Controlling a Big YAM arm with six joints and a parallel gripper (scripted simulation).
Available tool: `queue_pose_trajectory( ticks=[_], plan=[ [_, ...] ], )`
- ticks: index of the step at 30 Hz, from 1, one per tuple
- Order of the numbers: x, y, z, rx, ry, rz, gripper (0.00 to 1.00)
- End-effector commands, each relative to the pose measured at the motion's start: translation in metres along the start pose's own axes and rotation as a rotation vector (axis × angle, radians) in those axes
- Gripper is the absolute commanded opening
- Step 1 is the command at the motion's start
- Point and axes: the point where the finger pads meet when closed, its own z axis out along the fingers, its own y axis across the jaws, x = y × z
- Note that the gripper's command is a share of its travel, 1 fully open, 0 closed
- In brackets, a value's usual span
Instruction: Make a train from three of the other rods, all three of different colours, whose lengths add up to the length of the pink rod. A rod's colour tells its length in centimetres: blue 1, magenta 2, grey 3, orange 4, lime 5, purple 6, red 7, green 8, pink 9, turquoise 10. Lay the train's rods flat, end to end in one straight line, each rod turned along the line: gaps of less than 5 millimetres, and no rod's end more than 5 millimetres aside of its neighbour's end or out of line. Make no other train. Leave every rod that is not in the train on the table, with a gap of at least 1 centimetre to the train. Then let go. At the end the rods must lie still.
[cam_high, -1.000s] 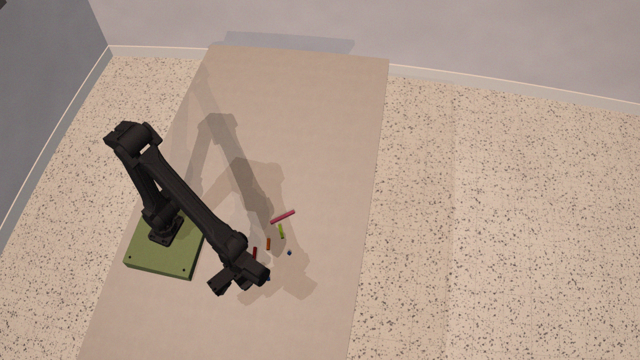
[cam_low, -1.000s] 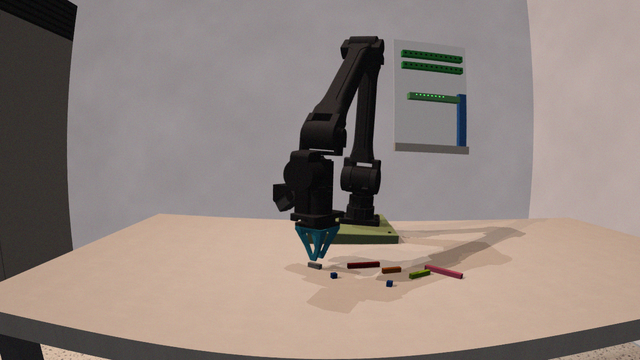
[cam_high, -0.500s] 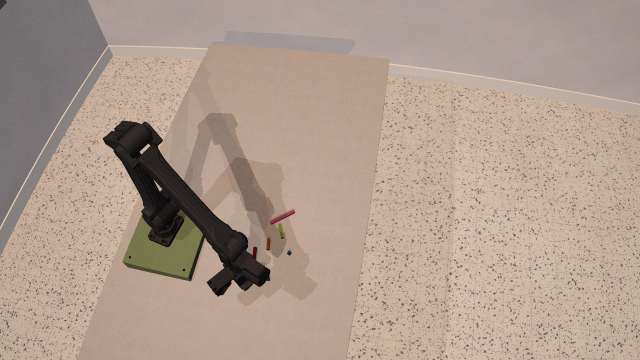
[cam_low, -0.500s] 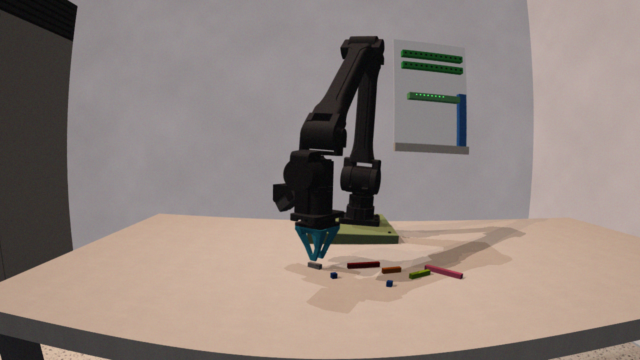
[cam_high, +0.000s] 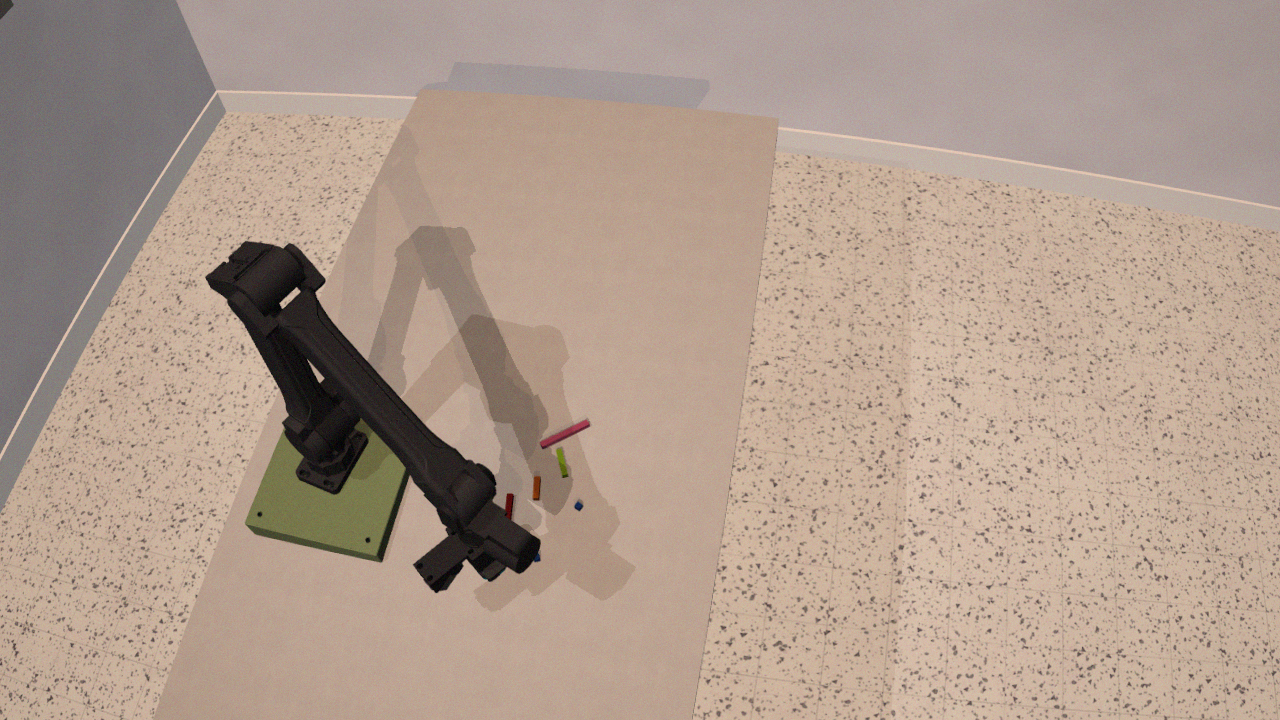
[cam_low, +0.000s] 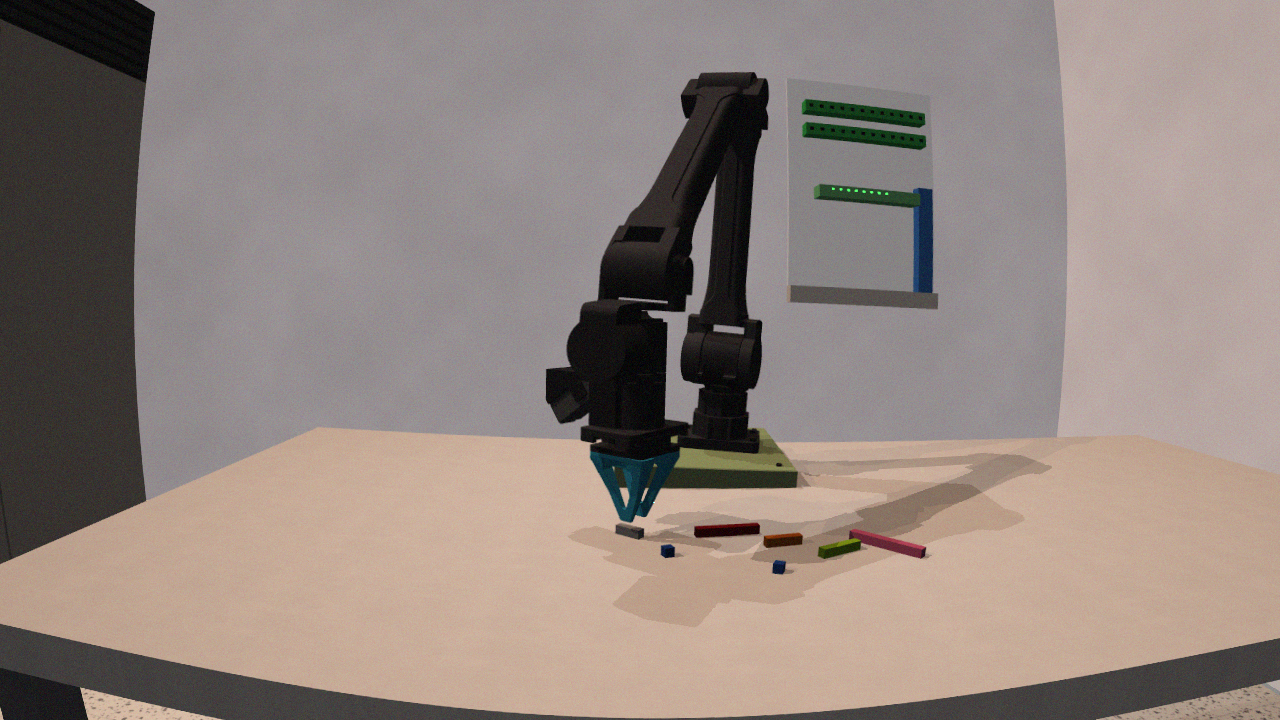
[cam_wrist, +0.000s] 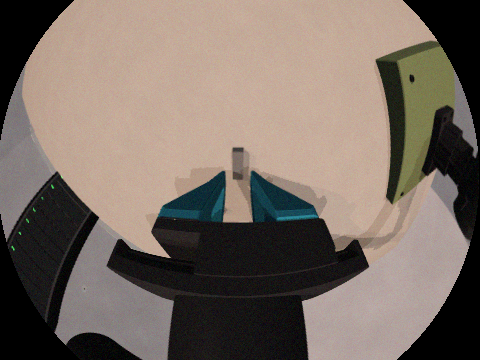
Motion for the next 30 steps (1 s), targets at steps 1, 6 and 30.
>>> queue_pose_trajectory(
  ticks=[1,6,30],
  plan=[
    [-0.0012,0.0003,0.0009,-0.003,0.001,0.006,0.23],
    [-0.002,0.0004,0.0012,-0.002,0.001,0.006,0.23],
    [-0.0037,0.0006,0.0018,0.0,0.0,0.006,0.23]
  ],
)
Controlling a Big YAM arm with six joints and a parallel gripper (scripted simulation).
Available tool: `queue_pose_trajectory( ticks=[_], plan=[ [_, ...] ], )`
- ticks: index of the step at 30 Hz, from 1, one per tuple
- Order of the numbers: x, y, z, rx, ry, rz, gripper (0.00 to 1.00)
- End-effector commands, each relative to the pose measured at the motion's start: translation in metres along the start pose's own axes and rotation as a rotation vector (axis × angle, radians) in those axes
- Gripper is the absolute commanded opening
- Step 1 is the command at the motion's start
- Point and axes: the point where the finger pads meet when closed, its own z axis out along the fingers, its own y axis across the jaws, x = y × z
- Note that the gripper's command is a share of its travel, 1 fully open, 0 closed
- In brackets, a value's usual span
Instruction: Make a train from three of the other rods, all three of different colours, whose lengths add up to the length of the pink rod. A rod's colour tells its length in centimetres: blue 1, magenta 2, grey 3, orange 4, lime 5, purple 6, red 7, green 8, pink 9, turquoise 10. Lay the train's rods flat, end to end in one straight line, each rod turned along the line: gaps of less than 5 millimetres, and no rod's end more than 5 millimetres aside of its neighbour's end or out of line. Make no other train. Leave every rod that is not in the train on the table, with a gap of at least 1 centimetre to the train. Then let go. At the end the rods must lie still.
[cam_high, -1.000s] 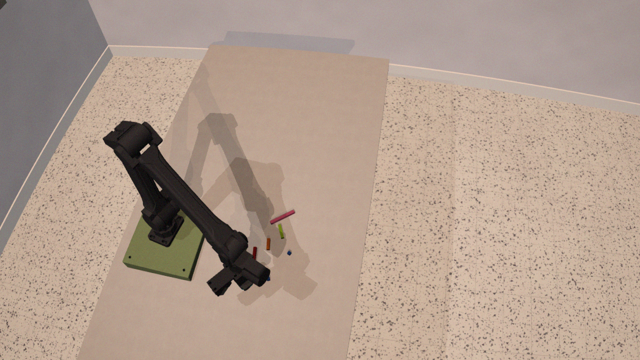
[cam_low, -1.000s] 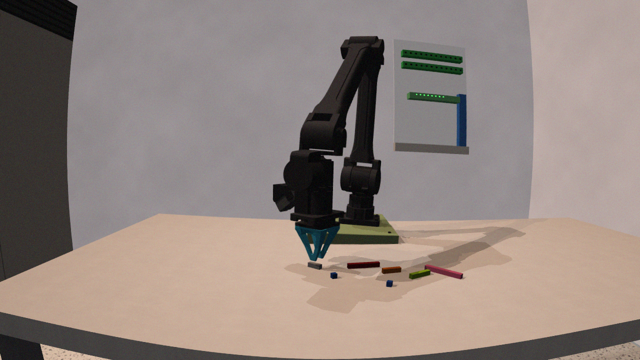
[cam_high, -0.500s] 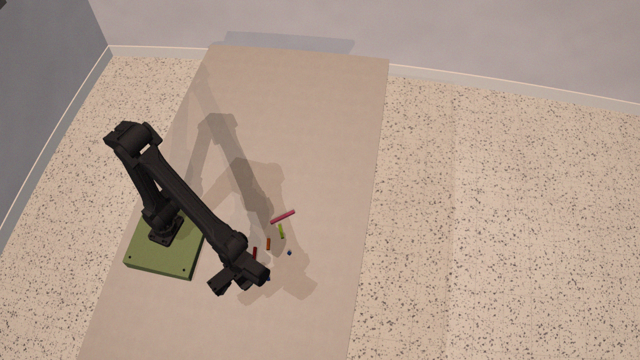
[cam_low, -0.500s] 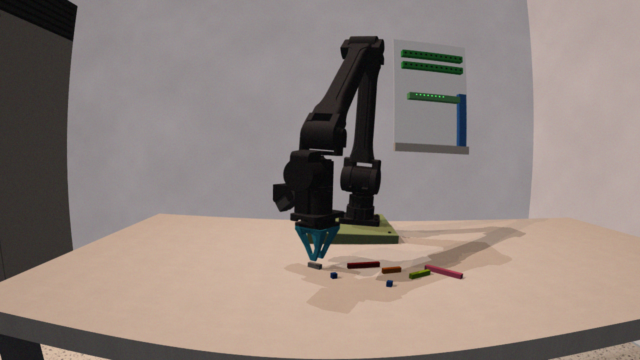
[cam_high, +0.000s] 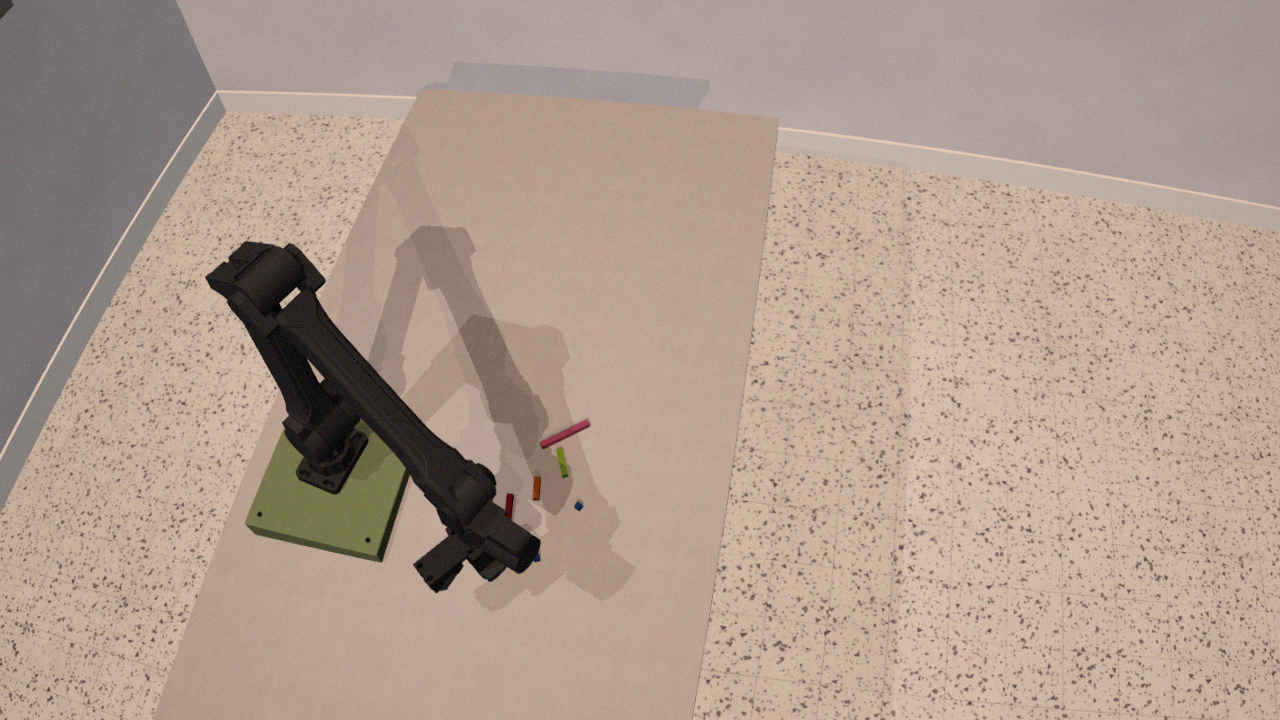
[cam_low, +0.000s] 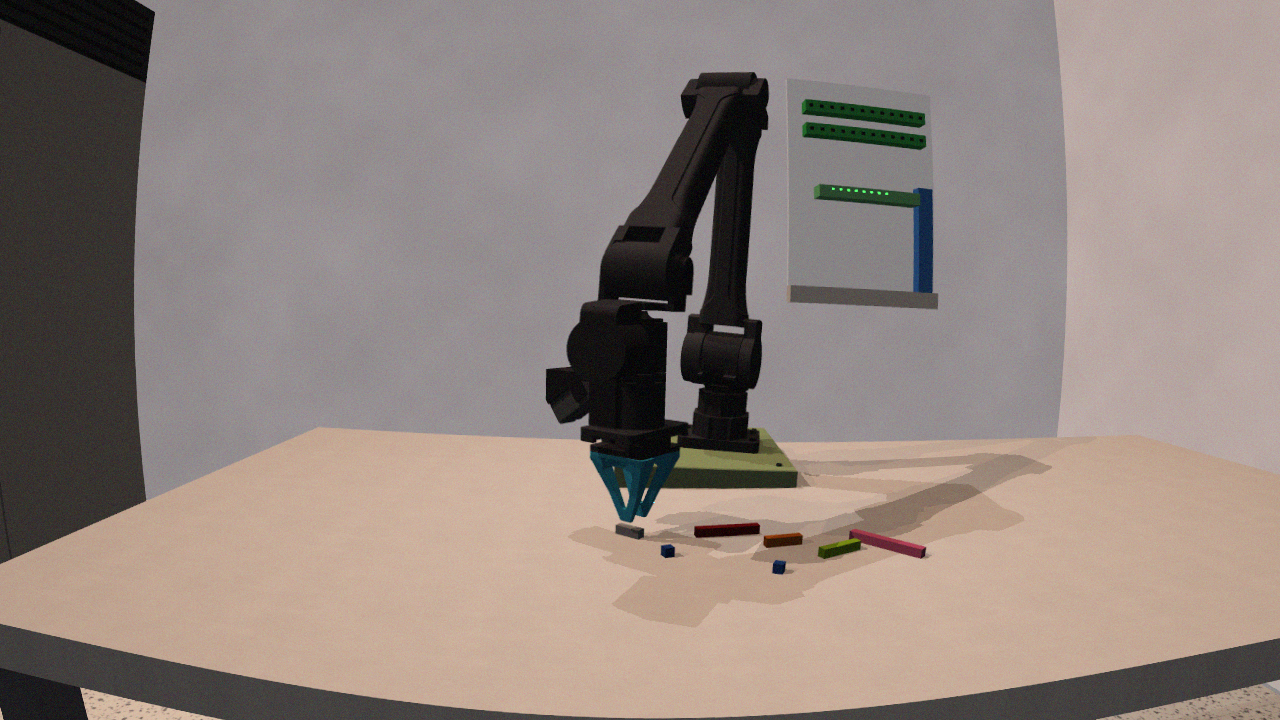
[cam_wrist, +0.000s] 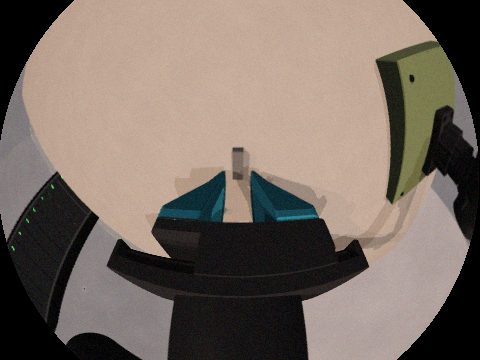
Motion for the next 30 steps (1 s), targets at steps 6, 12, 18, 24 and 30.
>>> queue_pose_trajectory(
  ticks=[6,12,18,24,30],
  plan=[
    [-0.0037,0.0006,0.0018,0.0,0.0,0.006,0.23],
    [-0.0037,0.0006,0.0018,0.0,0.0,0.006,0.23],
    [-0.0037,0.0006,0.0018,0.0,0.0,0.006,0.23],
    [-0.0037,0.0008,0.0026,0.0,0.0,0.006,0.23],
    [-0.003,0.0013,0.0066,-0.001,0.0,0.006,0.23]
  ],
)
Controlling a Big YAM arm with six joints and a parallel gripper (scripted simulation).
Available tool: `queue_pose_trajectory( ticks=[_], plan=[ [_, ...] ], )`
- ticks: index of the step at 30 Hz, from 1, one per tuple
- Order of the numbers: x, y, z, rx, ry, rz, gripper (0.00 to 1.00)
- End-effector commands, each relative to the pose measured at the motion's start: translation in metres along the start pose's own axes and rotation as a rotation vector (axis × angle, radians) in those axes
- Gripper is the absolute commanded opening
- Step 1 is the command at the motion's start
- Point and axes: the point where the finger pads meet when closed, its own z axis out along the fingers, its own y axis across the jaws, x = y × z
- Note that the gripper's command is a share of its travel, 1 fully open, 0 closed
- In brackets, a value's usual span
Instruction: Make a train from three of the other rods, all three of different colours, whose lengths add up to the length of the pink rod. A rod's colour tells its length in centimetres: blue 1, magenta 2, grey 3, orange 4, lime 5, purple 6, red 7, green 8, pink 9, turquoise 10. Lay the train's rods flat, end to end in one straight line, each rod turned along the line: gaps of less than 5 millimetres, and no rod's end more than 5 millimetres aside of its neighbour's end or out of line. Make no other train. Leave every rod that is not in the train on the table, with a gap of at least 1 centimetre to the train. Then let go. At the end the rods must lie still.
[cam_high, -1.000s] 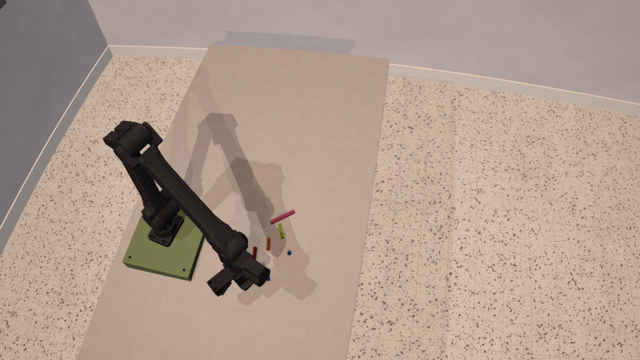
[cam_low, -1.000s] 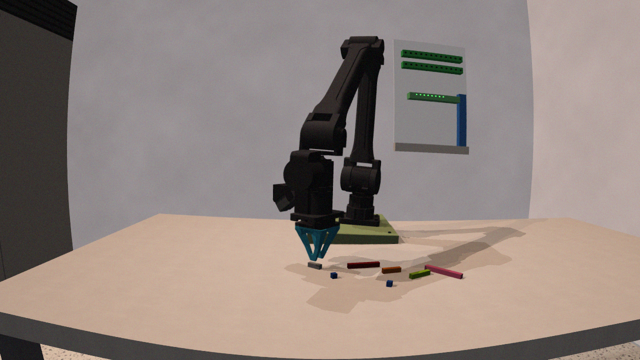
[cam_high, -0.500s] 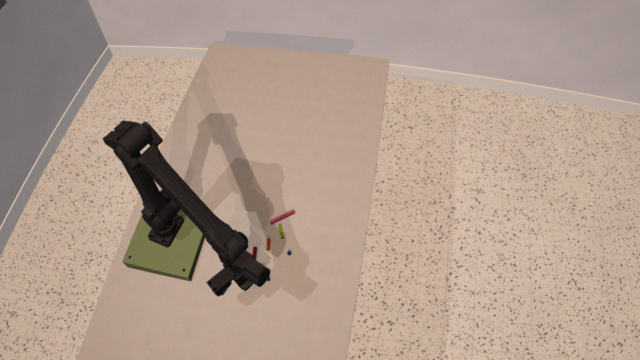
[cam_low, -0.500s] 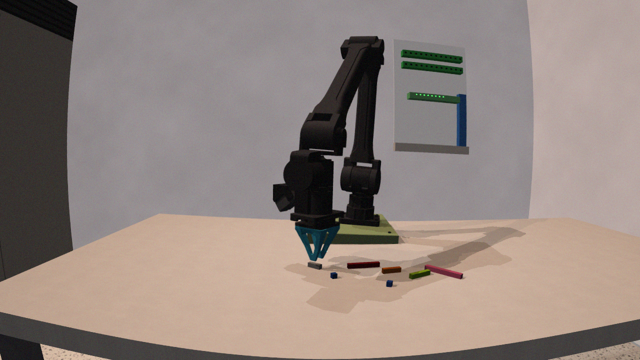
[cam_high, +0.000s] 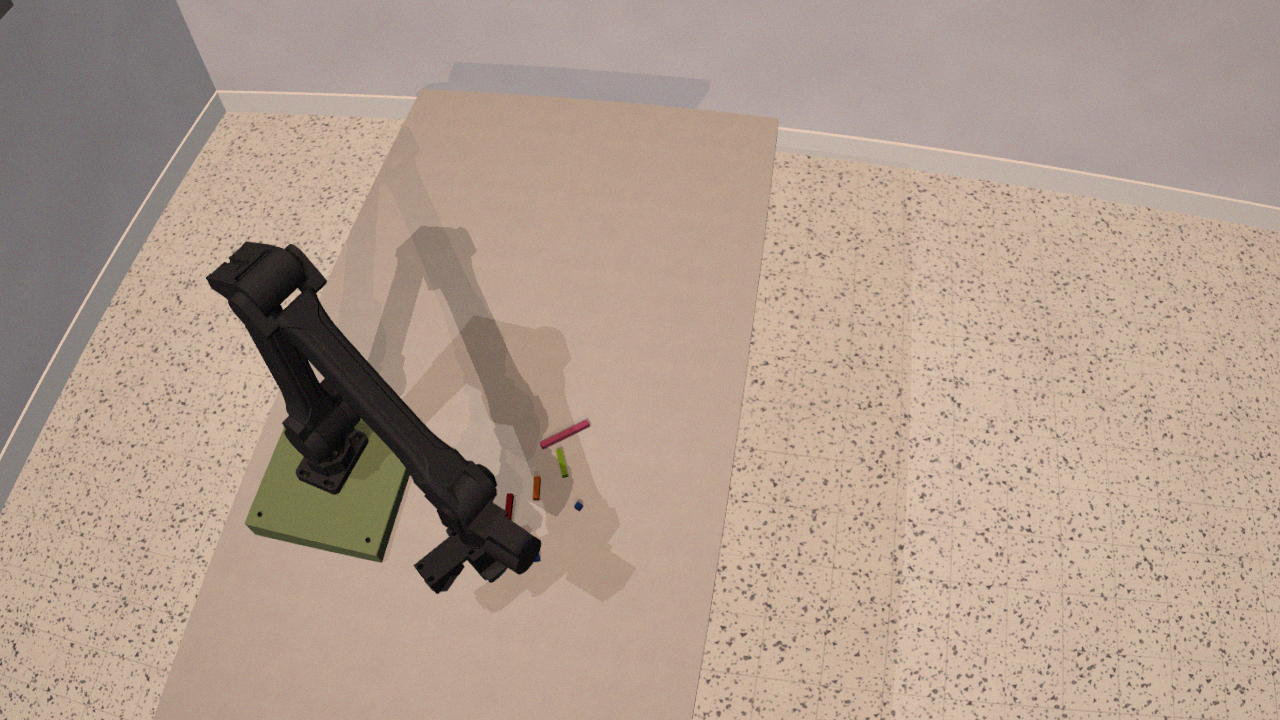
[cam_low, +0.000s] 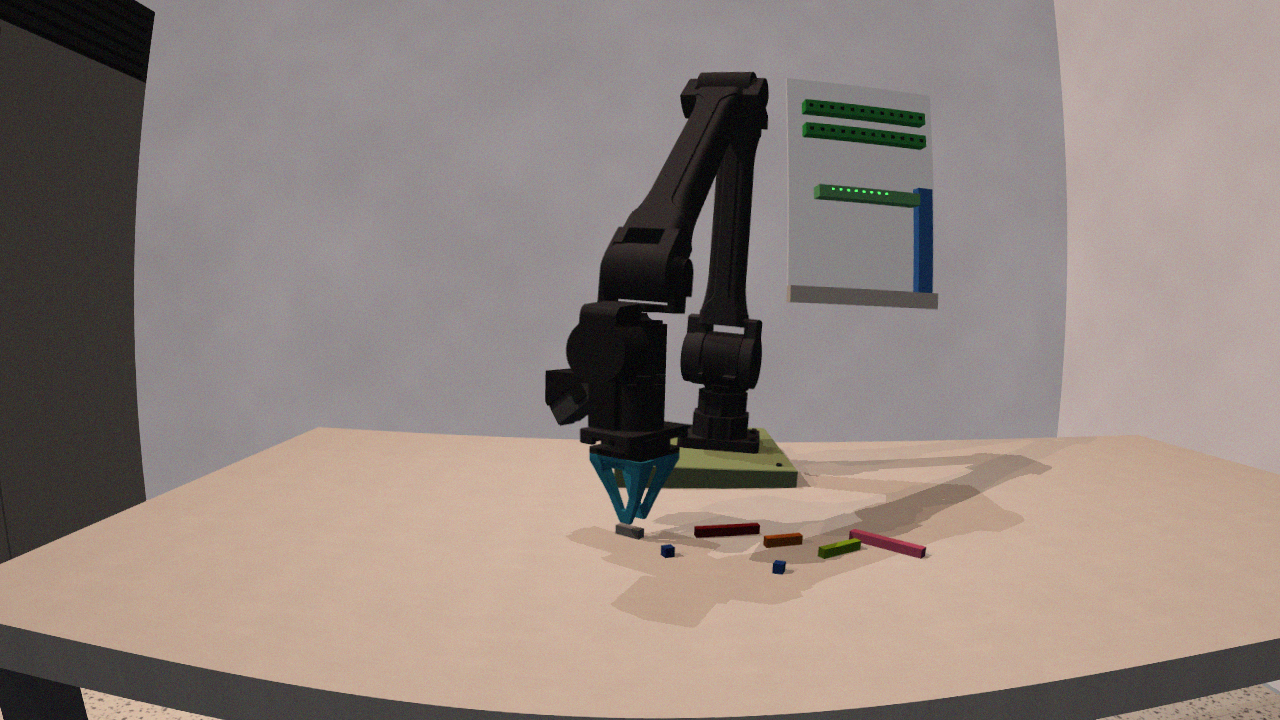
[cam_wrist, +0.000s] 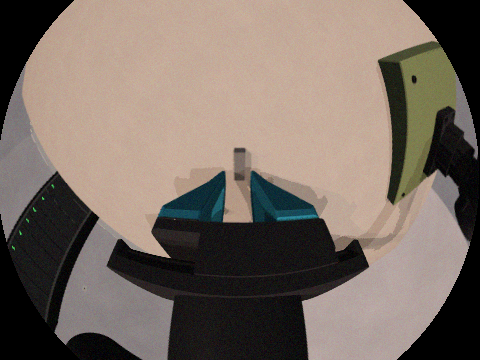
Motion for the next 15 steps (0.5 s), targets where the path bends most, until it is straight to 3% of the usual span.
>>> queue_pose_trajectory(
  ticks=[1,15],
  plan=[
    [-0.003,0.0,0.006,0.002,-0.001,0.006,0.23],
    [-0.001,-0.001,0.017,0.003,-0.001,0.006,0.23]
  ],
)
